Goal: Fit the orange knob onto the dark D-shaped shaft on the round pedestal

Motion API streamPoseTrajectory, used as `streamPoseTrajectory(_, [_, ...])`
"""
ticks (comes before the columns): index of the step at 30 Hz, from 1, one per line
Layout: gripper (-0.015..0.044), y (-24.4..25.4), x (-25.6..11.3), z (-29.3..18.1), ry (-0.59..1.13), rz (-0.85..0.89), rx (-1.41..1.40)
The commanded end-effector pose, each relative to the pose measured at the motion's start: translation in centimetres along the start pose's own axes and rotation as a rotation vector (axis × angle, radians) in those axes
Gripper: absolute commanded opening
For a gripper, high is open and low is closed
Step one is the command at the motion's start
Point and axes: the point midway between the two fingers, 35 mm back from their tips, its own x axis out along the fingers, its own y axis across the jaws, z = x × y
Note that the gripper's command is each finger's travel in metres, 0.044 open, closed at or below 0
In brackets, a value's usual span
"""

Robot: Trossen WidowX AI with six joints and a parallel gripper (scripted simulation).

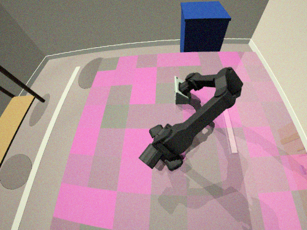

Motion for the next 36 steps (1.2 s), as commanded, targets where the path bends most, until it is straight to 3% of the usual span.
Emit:
streamPoseTrajectory(1, [0.0, -0.09, 0.37, 0.13, -0.003, -0.004, 0.03])
streamPoseTrajectory(21, [0.0, 0.04, 0.63, 0.04, 0.001, 0.001, 0.044])
streamPoseTrajectory(36, [0.0394, 0.04, 0.63, 0.04, 0.001, 0.001, 0.044])
